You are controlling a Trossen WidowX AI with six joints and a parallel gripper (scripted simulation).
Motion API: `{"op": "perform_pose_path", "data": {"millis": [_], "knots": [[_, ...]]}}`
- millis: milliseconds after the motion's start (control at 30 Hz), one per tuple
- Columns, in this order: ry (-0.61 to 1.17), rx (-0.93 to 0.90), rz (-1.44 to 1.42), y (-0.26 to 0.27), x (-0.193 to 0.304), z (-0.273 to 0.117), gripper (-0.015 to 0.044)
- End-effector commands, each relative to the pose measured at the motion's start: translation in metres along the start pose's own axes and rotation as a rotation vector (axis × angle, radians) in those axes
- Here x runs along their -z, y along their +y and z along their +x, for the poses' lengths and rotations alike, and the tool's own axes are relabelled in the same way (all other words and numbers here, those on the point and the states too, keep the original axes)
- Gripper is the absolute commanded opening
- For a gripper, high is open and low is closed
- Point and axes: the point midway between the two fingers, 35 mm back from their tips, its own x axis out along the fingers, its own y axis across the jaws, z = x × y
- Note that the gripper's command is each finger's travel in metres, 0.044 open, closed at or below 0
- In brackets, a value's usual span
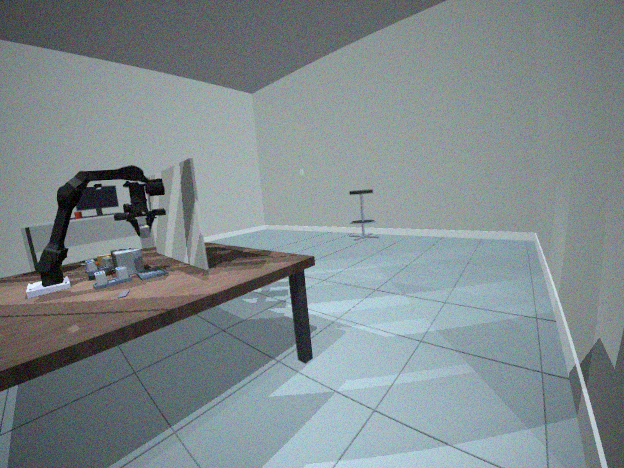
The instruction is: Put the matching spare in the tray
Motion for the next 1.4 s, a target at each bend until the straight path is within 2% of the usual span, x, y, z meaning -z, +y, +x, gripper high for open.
{"op": "perform_pose_path", "data": {"millis": [0, 1367], "knots": [[0.000, 0.009, -0.008, 0.003, 0.008, -0.003, 0.0000], [0.000, 0.009, -0.008, -0.003, 0.011, 0.024, 0.0000]]}}
